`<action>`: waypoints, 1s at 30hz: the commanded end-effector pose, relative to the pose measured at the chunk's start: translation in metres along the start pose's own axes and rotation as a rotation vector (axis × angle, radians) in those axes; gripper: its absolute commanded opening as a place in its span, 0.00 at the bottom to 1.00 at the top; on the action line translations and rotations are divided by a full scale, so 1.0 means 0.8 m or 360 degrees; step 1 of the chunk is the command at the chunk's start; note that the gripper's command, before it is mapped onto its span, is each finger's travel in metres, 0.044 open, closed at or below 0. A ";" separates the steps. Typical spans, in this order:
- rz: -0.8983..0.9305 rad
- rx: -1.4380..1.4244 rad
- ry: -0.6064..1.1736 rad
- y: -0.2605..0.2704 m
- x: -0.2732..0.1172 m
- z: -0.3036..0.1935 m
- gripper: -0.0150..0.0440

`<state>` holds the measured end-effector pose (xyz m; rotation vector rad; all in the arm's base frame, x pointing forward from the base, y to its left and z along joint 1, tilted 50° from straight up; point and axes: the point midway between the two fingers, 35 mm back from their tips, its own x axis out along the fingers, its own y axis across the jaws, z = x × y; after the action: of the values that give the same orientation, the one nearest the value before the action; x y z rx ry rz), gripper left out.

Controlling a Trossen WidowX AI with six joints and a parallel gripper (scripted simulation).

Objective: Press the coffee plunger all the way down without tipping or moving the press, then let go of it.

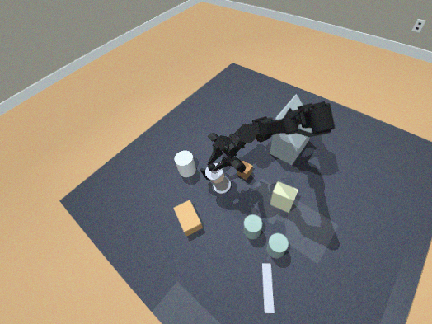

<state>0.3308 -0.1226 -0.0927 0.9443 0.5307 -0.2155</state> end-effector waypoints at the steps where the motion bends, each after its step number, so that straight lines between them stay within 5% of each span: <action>1: 0.0006 0.0017 0.0041 0.000 0.004 -0.008 0.46; 30: 0.0003 0.0004 0.0017 0.000 0.006 0.000 0.46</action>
<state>0.3350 -0.1228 -0.0953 0.9490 0.5386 -0.2096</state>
